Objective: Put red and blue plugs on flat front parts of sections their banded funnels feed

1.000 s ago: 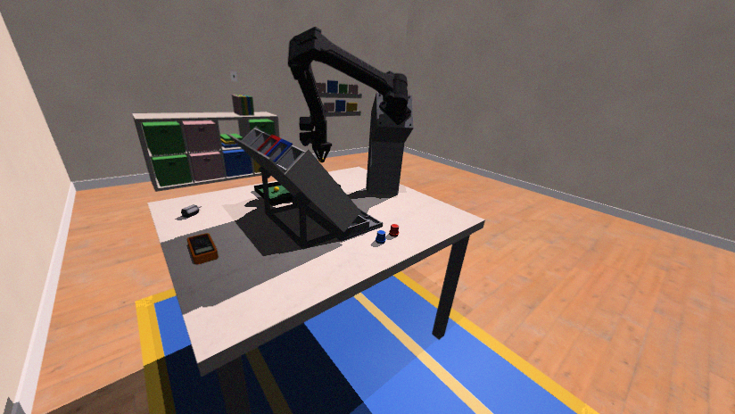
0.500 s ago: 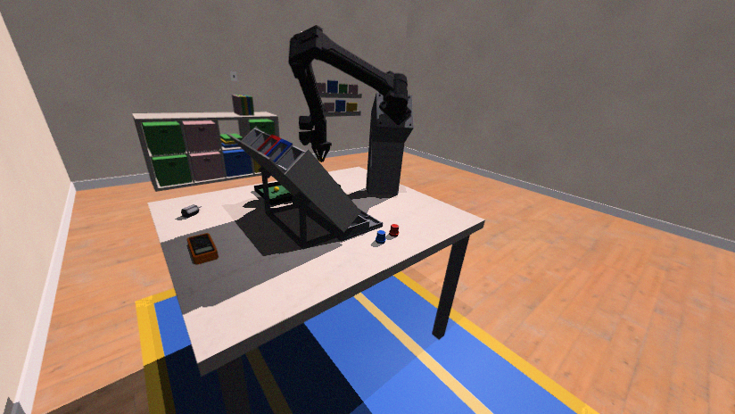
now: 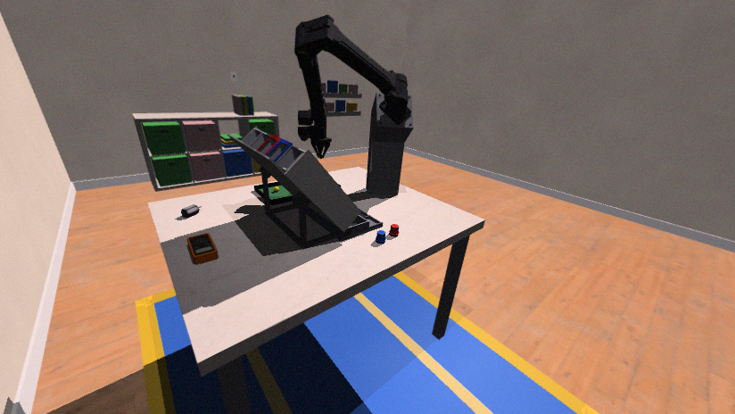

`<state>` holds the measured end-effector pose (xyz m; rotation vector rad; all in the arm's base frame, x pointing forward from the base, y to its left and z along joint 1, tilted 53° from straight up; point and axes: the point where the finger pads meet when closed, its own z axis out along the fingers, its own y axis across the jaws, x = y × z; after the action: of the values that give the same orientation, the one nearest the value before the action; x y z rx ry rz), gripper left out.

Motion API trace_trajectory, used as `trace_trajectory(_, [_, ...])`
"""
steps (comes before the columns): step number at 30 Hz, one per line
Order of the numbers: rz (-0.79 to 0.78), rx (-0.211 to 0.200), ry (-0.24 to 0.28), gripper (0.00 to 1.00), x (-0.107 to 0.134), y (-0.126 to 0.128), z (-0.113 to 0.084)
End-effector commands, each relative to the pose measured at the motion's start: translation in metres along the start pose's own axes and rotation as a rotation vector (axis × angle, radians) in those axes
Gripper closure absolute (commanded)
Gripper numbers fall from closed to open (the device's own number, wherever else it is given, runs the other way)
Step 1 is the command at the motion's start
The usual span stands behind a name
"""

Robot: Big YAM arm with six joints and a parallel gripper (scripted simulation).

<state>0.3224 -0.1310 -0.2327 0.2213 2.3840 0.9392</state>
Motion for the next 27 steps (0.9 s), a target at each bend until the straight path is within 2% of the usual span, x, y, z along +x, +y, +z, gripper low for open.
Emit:
trace_trajectory(1, [0.002,-0.011,0.011,1.0,-0.01,0.015,-0.005])
trace_trajectory(6, [0.002,-0.01,0.011,1.0,-0.021,0.032,-0.018])
trace_trajectory(17, [0.003,-0.01,0.011,1.0,-0.059,0.088,-0.061])
trace_trajectory(19, [0.003,-0.01,0.011,1.0,-0.059,0.088,-0.061])
trace_trajectory(27, [-0.002,-0.007,0.008,1.0,-0.093,0.13,-0.095])
